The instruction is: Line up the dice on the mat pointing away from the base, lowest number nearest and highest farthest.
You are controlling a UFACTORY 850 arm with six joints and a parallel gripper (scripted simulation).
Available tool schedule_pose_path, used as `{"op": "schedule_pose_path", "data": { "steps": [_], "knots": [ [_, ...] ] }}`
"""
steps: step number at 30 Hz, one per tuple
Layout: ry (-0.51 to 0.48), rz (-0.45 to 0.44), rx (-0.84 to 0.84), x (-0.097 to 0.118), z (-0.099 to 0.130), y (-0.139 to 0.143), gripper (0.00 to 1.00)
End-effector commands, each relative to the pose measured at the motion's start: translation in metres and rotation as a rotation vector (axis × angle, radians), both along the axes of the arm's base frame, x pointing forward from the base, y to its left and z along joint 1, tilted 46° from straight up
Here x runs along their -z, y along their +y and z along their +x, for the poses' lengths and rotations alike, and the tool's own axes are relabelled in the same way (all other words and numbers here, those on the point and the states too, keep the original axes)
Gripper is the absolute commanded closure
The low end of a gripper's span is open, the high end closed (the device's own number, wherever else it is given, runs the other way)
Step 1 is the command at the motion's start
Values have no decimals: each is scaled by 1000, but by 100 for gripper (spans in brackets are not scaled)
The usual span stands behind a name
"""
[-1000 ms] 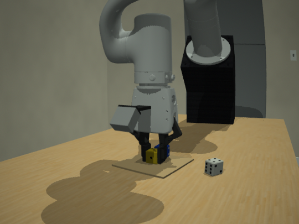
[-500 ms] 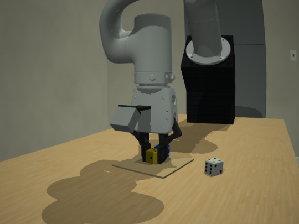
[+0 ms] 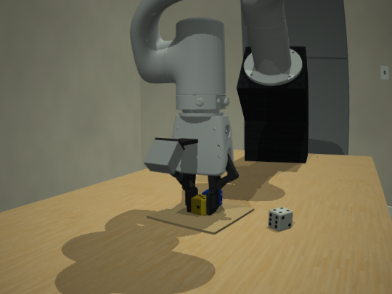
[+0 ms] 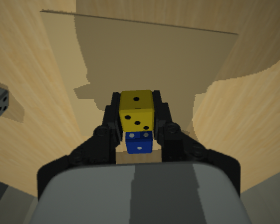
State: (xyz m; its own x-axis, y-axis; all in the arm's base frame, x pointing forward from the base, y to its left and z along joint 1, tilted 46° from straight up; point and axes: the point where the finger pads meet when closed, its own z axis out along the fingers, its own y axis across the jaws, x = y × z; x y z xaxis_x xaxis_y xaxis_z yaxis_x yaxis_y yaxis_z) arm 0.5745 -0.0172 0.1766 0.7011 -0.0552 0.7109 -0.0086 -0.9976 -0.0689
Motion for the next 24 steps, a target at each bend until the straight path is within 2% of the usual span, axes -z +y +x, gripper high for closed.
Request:
{"op": "schedule_pose_path", "data": {
  "steps": [1, 2, 3, 7, 8, 10, 11, 13, 14, 16, 17, 24],
  "knots": [
    [-1, 0, 0, 0, 0, 0, 73],
    [-1, 0, 0, 0, 0, 0, 73],
    [-1, 0, 0, 0, 0, 0, 69],
    [-1, 0, 0, 0, 0, 0, 69],
    [-1, 0, 0, 0, 0, 0, 65],
    [-1, 0, 0, 0, 0, 0, 65],
    [-1, 0, 0, 0, 0, 0, 61],
    [-1, 0, 0, 0, 0, 0, 61],
    [-1, 0, 0, 0, 0, 0, 57],
    [-1, 0, 0, 0, 0, 0, 57],
    [-1, 0, 0, 0, 0, 0, 53],
    [-1, 0, 0, 0, 0, 0, 53]
  ]
}}
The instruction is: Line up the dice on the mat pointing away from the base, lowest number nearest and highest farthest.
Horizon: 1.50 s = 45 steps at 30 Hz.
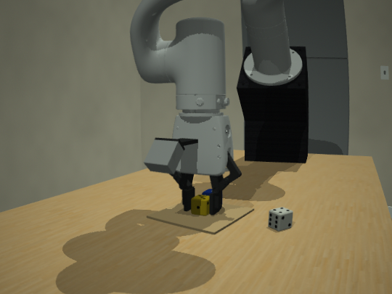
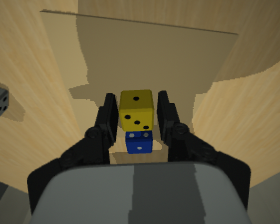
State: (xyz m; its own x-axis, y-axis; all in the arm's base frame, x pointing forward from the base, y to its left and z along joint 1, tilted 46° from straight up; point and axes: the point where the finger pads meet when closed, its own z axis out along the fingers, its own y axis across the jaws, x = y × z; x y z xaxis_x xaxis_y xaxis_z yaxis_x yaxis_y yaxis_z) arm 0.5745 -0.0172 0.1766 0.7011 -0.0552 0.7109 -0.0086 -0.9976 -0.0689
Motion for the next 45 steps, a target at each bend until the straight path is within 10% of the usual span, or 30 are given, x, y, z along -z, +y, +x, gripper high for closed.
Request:
{"op": "schedule_pose_path", "data": {
  "steps": [1, 37, 38, 45],
  "knots": [
    [-1, 0, 0, 0, 0, 0, 53],
    [-1, 0, 0, -63, -64, -4, 53],
    [-1, 0, 0, -63, -64, -4, 0],
    [-1, 0, 0, -63, -64, -4, 0]
  ]
}}
